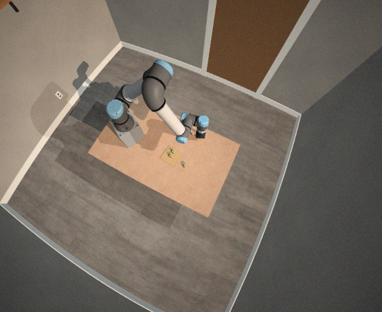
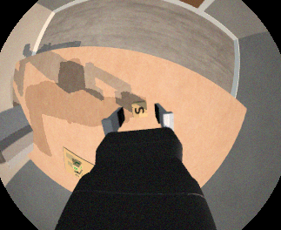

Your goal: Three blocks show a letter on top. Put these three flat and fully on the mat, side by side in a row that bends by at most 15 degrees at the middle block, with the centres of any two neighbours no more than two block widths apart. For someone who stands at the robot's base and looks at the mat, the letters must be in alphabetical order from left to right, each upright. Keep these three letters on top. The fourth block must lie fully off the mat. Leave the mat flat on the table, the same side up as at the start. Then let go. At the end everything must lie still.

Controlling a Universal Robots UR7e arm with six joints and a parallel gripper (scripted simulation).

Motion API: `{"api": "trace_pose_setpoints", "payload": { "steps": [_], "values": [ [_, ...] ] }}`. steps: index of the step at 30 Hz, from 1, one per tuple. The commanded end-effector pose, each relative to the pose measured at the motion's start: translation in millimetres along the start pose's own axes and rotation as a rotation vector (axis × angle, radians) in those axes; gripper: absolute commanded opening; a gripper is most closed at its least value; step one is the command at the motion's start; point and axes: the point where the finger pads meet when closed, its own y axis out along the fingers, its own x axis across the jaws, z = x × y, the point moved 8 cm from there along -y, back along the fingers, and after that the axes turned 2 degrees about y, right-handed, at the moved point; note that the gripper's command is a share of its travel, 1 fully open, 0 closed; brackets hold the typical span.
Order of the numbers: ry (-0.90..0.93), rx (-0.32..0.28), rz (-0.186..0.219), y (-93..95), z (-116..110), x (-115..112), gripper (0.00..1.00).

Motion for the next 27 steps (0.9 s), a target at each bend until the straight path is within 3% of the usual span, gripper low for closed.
{"api": "trace_pose_setpoints", "payload": {
  "steps": [1, 12, 27],
  "values": [
    [0.0, 0.0, -0.002, -0.7, 0, 0, 1.0],
    [0.0, 0.0, -0.002, 2.1, 0, 1, 1.0],
    [0.0, 0.0, -0.002, 24.9, 0, 1, 1.0]
  ]
}}
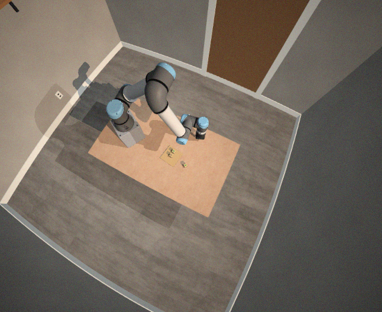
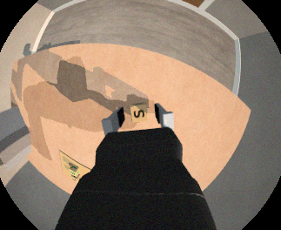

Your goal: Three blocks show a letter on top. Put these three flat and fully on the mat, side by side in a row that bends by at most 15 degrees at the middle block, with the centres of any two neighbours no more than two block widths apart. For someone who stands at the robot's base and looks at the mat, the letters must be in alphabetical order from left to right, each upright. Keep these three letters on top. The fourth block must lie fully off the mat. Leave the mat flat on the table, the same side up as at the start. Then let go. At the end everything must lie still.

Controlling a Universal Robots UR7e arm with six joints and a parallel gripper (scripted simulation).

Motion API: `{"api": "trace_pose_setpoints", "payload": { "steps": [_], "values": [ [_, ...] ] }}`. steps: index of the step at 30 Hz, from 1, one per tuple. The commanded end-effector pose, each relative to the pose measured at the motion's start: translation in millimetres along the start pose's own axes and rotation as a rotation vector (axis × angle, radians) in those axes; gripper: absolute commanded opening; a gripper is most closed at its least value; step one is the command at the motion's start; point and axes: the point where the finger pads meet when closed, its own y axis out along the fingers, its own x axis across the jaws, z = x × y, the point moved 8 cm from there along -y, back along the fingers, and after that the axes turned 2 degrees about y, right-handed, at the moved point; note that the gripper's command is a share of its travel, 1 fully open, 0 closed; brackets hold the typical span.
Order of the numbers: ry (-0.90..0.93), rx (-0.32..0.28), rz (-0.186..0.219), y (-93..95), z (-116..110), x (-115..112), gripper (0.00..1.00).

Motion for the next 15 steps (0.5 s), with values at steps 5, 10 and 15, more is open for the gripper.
{"api": "trace_pose_setpoints", "payload": {
  "steps": [5, 10, 15],
  "values": [
    [0.0, 0.0, -0.002, 9.1, -0.1, 0.6, 1.0],
    [0.0, 0.0, -0.002, 10.2, -0.1, 0.6, 1.0],
    [0.0, 0.0, -0.002, 10.2, -0.1, 0.6, 1.0]
  ]
}}
